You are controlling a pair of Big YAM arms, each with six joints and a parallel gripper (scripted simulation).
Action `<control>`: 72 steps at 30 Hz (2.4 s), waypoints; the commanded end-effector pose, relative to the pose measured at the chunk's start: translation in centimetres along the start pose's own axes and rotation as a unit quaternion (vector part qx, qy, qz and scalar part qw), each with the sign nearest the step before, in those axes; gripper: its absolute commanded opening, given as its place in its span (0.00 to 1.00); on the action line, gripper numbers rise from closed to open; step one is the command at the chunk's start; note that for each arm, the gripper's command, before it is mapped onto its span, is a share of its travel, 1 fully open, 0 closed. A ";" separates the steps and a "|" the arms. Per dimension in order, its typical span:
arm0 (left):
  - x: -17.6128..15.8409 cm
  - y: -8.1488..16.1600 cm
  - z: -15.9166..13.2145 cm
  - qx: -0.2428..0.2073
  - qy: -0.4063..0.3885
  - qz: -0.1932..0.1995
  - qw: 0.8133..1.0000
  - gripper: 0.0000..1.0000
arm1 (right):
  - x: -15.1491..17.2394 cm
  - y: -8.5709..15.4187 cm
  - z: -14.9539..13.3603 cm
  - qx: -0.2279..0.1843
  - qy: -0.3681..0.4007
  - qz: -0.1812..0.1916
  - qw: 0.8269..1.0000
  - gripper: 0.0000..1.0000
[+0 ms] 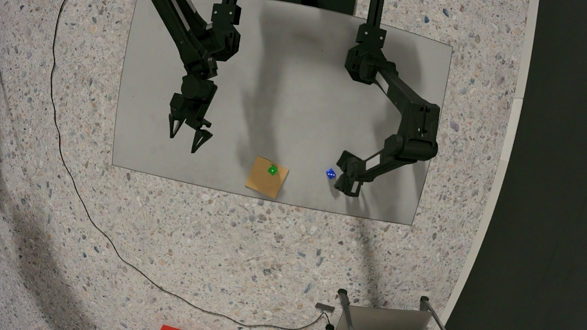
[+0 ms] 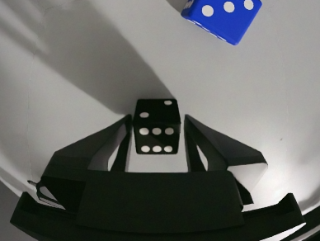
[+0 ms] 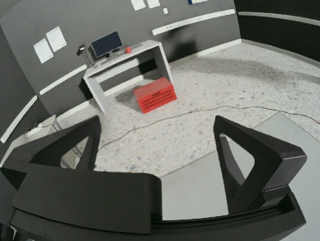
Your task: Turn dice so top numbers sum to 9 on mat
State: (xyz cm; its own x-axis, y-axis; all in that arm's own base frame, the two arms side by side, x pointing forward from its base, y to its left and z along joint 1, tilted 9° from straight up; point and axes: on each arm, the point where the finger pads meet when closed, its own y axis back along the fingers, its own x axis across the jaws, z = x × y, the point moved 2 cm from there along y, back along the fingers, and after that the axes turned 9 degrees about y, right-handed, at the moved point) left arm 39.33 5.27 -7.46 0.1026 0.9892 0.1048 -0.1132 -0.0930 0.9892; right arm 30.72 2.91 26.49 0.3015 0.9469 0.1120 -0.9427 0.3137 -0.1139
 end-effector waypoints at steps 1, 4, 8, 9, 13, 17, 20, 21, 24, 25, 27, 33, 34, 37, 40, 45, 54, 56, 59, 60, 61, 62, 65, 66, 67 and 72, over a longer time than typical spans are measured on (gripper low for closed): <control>1.0 0.6 1.2 -0.016 0.004 0.003 1.000 0.45 | 0.1 -0.1 0.3 -0.003 -0.002 0.000 1.000 1.00; 1.0 0.6 1.2 -0.016 0.004 0.003 1.000 0.45 | 0.1 -0.1 0.3 -0.003 -0.002 0.000 1.000 1.00; 1.0 0.6 1.2 -0.016 0.004 0.003 1.000 0.45 | 0.1 -0.1 0.3 -0.003 -0.002 0.000 1.000 1.00; 1.0 0.6 1.2 -0.016 0.004 0.003 1.000 0.45 | 0.1 -0.1 0.3 -0.003 -0.002 0.000 1.000 1.00; 1.0 0.6 1.2 -0.016 0.004 0.003 1.000 0.26 | 0.1 -0.1 0.3 -0.003 -0.002 0.000 1.000 1.00; 1.0 0.6 1.2 -0.016 0.005 0.003 1.000 0.26 | 0.1 -0.1 0.3 -0.003 -0.002 0.000 1.000 1.00; 1.0 0.6 1.2 -0.016 0.005 0.003 1.000 0.26 | 0.1 -0.1 0.3 -0.003 -0.002 0.000 1.000 1.00; 1.0 0.6 1.2 -0.016 0.005 0.003 1.000 0.26 | 0.1 -0.1 0.3 -0.003 -0.002 0.000 1.000 1.00; 1.0 0.6 1.2 -0.016 0.005 0.003 1.000 0.26 | 0.1 -0.1 0.3 -0.003 -0.002 0.000 1.000 1.00; 1.0 0.6 1.2 -0.016 0.005 0.003 1.000 0.26 | 0.1 -0.1 0.3 -0.003 -0.002 0.000 1.000 1.00; 1.0 0.6 1.2 -0.016 0.005 0.003 1.000 0.26 | 0.1 -0.1 0.3 -0.003 -0.002 0.000 1.000 1.00; 1.0 0.6 1.2 -0.016 0.005 0.003 1.000 0.26 | 0.1 -0.1 0.3 -0.003 -0.002 0.000 1.000 1.00; 1.0 0.6 1.2 -0.016 0.005 0.003 1.000 0.26 | 0.1 -0.1 0.3 -0.003 -0.002 0.000 1.000 1.00; 1.0 0.6 1.2 -0.016 0.005 0.003 1.000 0.26 | 0.1 -0.1 0.3 -0.003 -0.002 0.000 1.000 1.00; 1.0 0.6 1.2 -0.016 0.005 0.003 1.000 0.26 | 0.1 -0.1 0.3 -0.003 -0.002 0.000 1.000 1.00; 1.0 0.6 1.2 -0.016 0.005 0.003 1.000 0.26 | 0.1 -0.1 0.3 -0.003 -0.002 0.000 1.000 1.00; 0.8 2.3 0.4 -0.008 0.009 0.002 1.000 0.26 | 0.1 -0.1 0.3 -0.003 -0.002 0.000 1.000 1.00; 0.4 3.4 0.4 -0.008 0.008 0.001 1.000 0.26 | 0.1 -0.1 0.3 -0.003 -0.002 0.000 1.000 1.00; 0.2 6.2 1.7 -0.020 0.003 0.003 1.000 0.26 | 0.1 -0.1 0.3 -0.003 -0.002 0.000 1.000 1.00; 0.4 7.3 2.4 -0.027 0.003 0.004 1.000 0.26 | 0.1 -0.1 0.3 -0.003 -0.002 0.000 1.000 1.00; 0.4 8.1 2.4 -0.027 0.003 0.004 1.000 0.26 | 0.1 -0.1 0.3 -0.003 -0.002 0.000 1.000 1.00; 0.3 8.8 2.3 -0.027 0.003 0.004 1.000 0.26 | 0.1 -0.1 0.3 -0.003 -0.002 0.000 1.000 1.00; 0.3 10.7 2.3 -0.027 0.003 0.005 1.000 0.26 | 0.1 -0.1 0.3 -0.003 -0.002 0.000 1.000 1.00; 0.4 11.2 2.3 -0.027 0.003 0.005 1.000 0.26 | 0.1 -0.1 0.3 -0.003 -0.002 0.000 1.000 1.00; 0.4 11.5 2.3 -0.028 0.003 0.005 1.000 0.26 | 0.1 -0.1 0.3 -0.003 -0.002 0.000 1.000 1.00; -0.3 9.7 -0.1 0.008 0.000 -0.002 1.000 0.26 | 0.1 -0.1 0.3 -0.003 -0.002 0.000 1.000 1.00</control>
State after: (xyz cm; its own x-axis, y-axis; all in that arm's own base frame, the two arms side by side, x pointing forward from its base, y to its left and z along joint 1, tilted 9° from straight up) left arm 38.65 4.78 3.29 0.0944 0.9896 0.1085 -0.1432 -0.0944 0.9852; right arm 30.72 2.91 26.49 0.3015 0.9469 0.1120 -0.9427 0.3137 -0.1139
